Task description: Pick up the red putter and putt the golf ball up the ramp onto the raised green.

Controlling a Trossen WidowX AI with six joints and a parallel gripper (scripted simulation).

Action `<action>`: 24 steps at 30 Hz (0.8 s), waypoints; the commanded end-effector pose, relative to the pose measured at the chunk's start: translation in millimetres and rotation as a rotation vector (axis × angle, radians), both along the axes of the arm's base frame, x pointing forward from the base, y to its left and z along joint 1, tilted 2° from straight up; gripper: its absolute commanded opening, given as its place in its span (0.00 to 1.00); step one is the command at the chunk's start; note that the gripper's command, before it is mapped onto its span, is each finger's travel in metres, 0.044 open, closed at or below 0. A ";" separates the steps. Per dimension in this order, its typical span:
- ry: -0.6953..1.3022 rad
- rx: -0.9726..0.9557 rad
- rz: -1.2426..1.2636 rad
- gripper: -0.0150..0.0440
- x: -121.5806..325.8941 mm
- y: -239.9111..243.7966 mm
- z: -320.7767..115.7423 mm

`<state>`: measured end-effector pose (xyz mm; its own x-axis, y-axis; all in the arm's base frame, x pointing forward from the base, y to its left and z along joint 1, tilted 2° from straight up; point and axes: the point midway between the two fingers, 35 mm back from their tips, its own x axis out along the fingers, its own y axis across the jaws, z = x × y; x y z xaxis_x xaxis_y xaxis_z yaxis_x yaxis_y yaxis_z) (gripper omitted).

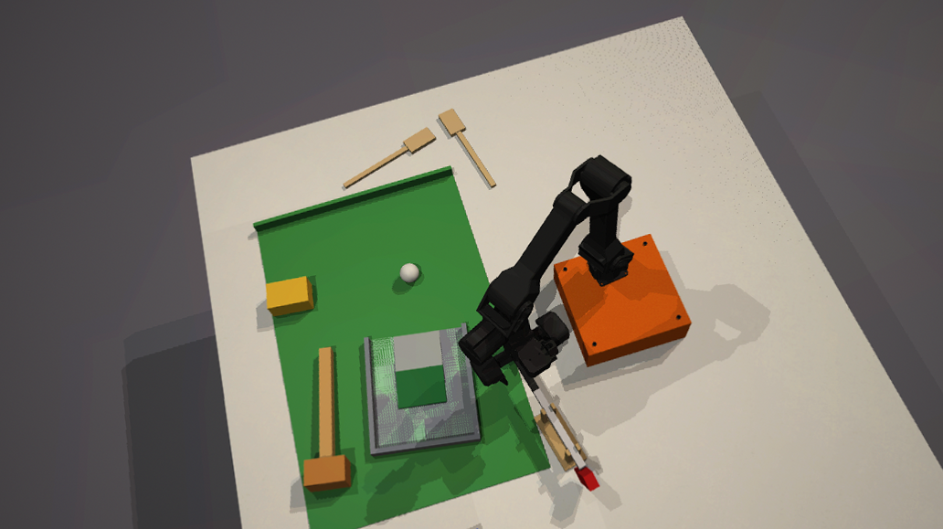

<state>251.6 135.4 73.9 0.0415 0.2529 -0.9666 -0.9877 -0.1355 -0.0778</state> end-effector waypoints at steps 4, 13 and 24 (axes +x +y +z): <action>0.020 0.004 -0.043 1.00 -1.9 -7.7 0.6; 0.020 0.003 -0.043 1.00 0.0 -8.0 -22.7; 0.020 0.003 -0.043 1.00 1.3 -8.1 -46.1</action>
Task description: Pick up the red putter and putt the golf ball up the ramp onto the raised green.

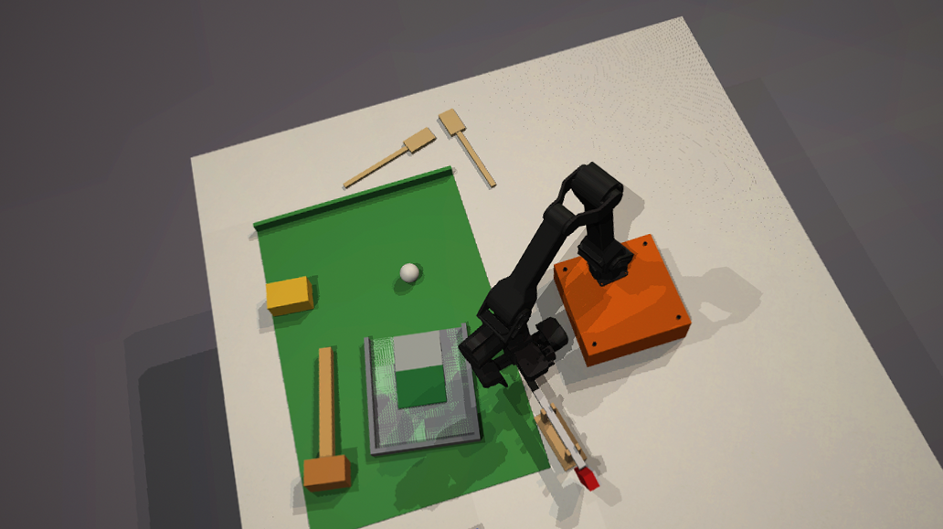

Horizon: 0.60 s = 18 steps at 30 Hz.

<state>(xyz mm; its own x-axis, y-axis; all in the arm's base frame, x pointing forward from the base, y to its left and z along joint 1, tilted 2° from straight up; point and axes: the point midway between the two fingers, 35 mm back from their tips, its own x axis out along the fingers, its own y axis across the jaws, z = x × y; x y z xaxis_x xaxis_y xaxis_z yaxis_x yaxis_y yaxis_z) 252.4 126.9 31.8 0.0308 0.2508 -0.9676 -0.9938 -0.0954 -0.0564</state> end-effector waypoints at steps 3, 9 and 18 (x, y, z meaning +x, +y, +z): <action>-0.002 0.004 -0.002 1.00 0.7 0.4 -5.6; -0.002 0.004 -0.002 1.00 1.3 0.4 -13.9; -0.002 0.004 -0.002 1.00 1.8 0.2 -27.2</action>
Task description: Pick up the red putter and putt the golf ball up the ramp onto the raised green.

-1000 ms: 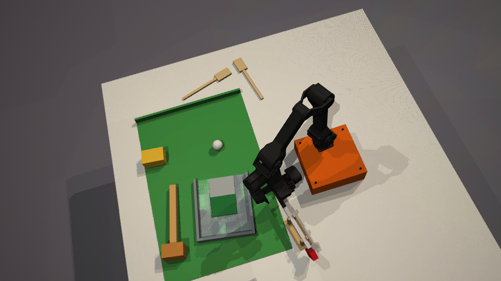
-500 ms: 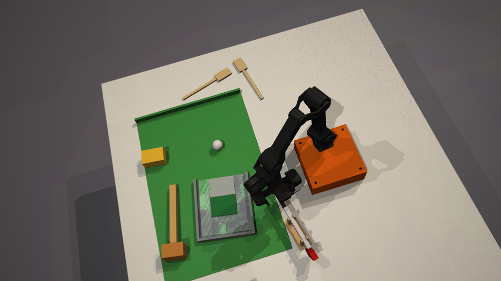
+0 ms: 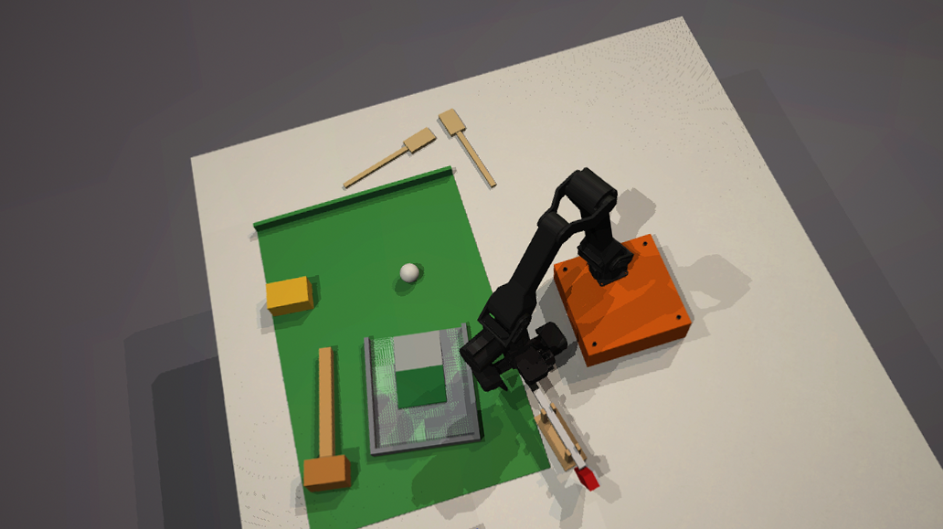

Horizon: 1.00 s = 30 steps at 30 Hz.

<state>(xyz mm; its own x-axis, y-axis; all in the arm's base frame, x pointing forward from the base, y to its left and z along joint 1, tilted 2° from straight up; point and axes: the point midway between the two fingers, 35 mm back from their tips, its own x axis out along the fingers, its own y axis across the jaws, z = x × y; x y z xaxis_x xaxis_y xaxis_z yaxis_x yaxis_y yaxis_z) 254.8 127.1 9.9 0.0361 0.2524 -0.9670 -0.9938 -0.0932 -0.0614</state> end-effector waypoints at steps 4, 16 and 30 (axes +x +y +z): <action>0.001 -0.001 0.000 0.91 -0.2 -0.1 -2.3; 0.001 -0.001 0.000 0.38 -0.2 -0.1 -2.3; 0.001 0.000 0.000 0.25 1.9 1.2 18.7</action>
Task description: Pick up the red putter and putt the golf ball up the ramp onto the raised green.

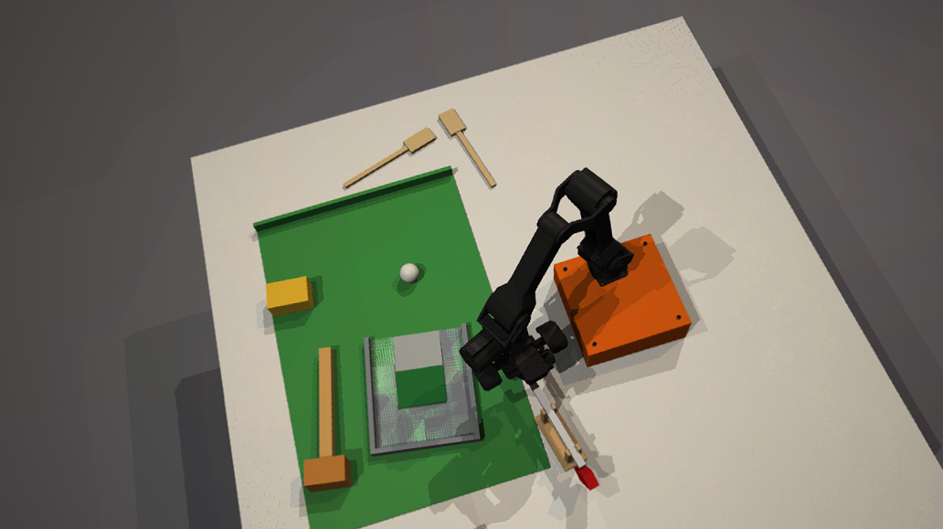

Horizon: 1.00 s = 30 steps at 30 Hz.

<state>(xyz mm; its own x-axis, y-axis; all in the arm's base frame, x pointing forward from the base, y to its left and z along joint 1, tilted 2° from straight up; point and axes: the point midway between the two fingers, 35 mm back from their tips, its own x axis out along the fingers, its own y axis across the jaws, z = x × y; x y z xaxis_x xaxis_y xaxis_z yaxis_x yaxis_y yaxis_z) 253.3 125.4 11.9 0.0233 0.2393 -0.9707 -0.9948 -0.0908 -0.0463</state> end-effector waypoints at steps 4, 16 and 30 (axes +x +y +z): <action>-0.012 0.013 0.003 0.25 3.4 3.6 43.5; -0.011 0.013 0.002 0.25 -4.7 2.0 95.5; 0.015 -0.024 -0.317 0.25 14.4 -61.1 90.1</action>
